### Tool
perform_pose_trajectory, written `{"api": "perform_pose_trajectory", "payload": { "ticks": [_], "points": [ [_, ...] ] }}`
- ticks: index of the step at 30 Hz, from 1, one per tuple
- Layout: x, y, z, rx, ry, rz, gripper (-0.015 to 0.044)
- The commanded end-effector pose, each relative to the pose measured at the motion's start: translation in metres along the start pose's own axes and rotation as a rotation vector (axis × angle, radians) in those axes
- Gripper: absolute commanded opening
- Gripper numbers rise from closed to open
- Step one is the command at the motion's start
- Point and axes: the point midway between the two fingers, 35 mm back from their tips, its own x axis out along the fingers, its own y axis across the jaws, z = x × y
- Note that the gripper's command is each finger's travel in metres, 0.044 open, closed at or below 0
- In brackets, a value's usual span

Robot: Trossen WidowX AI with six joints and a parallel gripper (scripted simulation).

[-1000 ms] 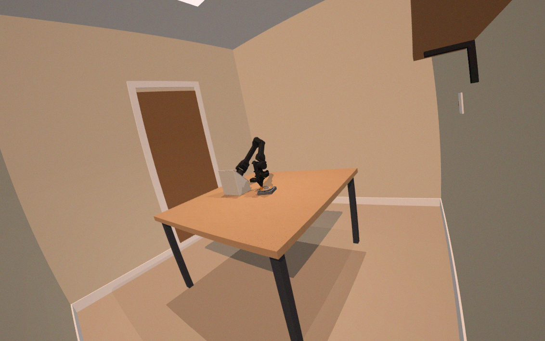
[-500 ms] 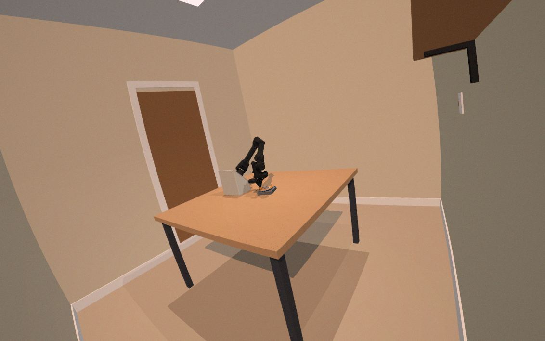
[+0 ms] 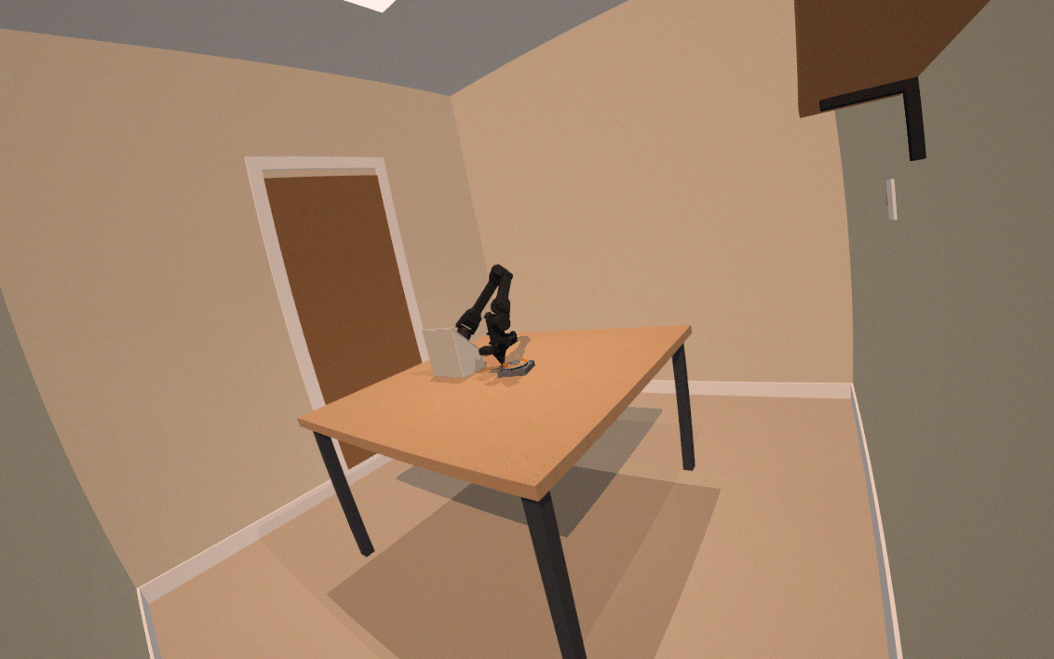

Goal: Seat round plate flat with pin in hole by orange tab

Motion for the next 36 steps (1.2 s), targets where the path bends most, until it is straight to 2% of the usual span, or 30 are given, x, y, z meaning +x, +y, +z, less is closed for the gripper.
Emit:
{"api": "perform_pose_trajectory", "payload": {
  "ticks": [1,36],
  "points": [
    [0.000,-0.004,0.005,-0.007,-0.001,-0.005,0.0000],
    [-0.005,-0.020,0.038,-0.008,-0.002,-0.006,0.0000]
  ]
}}
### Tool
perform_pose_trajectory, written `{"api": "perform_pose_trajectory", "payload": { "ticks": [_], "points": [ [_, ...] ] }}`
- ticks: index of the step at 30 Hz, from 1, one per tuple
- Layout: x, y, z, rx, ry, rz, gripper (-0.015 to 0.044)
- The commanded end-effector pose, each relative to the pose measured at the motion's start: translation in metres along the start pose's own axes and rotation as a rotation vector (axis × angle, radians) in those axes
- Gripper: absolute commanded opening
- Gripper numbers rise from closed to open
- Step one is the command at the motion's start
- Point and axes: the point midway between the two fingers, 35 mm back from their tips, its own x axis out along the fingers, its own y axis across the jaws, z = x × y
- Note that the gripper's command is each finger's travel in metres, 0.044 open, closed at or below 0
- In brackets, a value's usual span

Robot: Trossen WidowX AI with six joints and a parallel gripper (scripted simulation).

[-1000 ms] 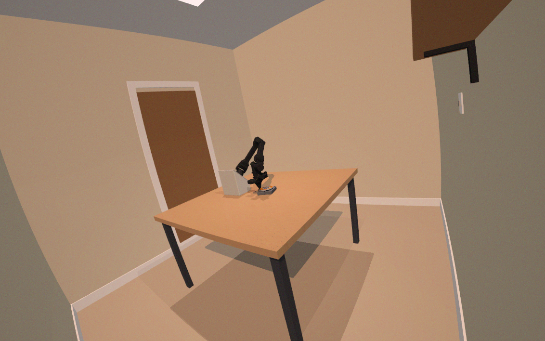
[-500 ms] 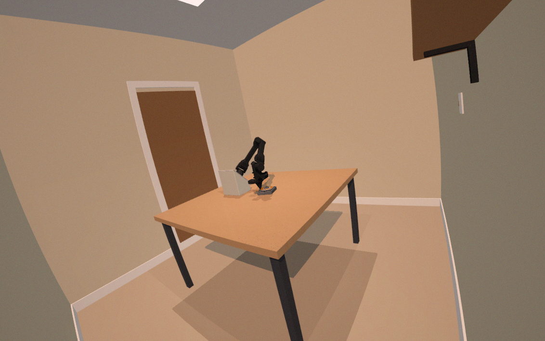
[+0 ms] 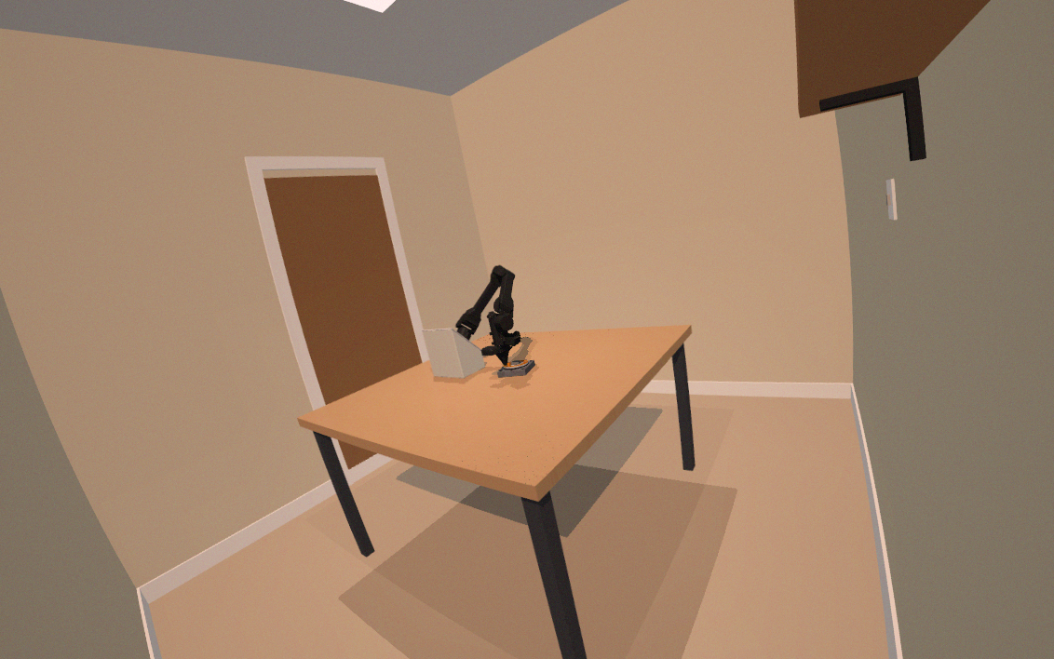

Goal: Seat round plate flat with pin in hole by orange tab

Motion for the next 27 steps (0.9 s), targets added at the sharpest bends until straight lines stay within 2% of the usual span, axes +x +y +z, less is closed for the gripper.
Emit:
{"api": "perform_pose_trajectory", "payload": {
  "ticks": [1,14,22,27],
  "points": [
    [0.000,0.000,0.003,0.002,-0.001,0.002,0.0000],
    [0.000,0.000,0.011,0.002,-0.002,0.002,0.0000],
    [-0.039,0.000,0.008,0.002,-0.002,0.000,0.0000],
    [-0.035,-0.001,0.008,0.008,-0.007,0.003,0.0000]
  ]
}}
